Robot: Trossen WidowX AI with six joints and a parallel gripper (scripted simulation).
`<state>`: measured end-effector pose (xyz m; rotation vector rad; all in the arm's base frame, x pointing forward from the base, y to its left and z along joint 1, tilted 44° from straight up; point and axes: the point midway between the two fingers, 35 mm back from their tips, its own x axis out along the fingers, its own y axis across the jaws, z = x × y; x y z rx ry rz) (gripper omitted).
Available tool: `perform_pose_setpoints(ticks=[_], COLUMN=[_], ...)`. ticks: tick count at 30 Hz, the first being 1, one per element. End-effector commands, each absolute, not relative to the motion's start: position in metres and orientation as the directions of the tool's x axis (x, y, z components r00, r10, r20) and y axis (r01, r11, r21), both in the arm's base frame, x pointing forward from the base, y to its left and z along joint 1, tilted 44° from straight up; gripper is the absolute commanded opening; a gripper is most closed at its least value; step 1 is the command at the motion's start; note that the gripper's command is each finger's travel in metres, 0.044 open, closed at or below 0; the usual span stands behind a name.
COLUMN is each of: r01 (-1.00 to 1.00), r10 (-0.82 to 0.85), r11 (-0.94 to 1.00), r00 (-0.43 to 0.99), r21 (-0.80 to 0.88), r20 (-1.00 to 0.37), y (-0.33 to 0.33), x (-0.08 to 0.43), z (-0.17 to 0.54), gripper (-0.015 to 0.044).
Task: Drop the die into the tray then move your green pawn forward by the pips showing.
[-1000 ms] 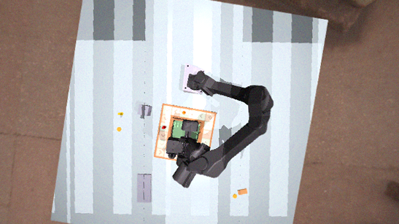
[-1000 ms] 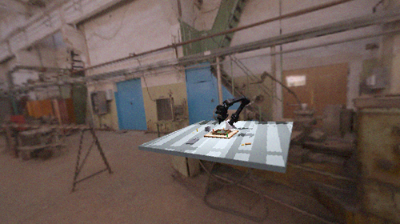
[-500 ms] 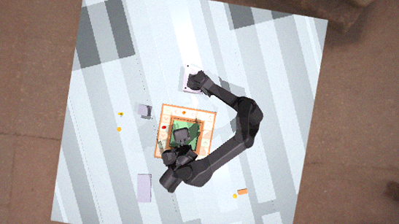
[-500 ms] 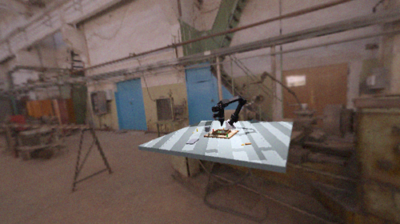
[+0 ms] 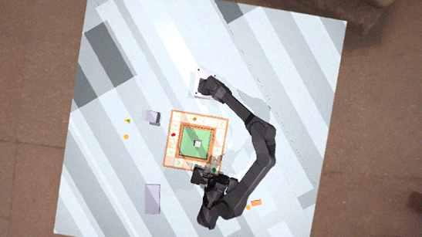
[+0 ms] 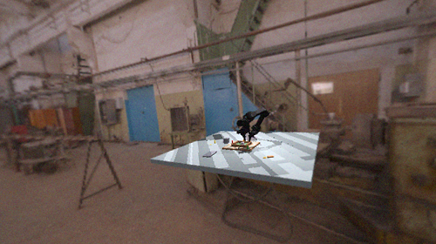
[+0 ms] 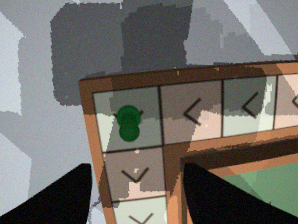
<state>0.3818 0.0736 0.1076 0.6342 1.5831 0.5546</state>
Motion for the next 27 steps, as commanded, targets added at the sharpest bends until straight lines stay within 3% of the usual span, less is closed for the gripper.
perform_pose_setpoints(ticks=[1,27], r01=[0.007,0.007], r10=[0.692,0.693], r11=[0.720,0.720], r00=[-0.064,-0.064], r21=[0.693,0.694], r20=[-0.719,-0.718], y=[0.077,0.103], x=[0.387,0.385], z=[0.110,0.082], gripper=[0.0200,0.0200])
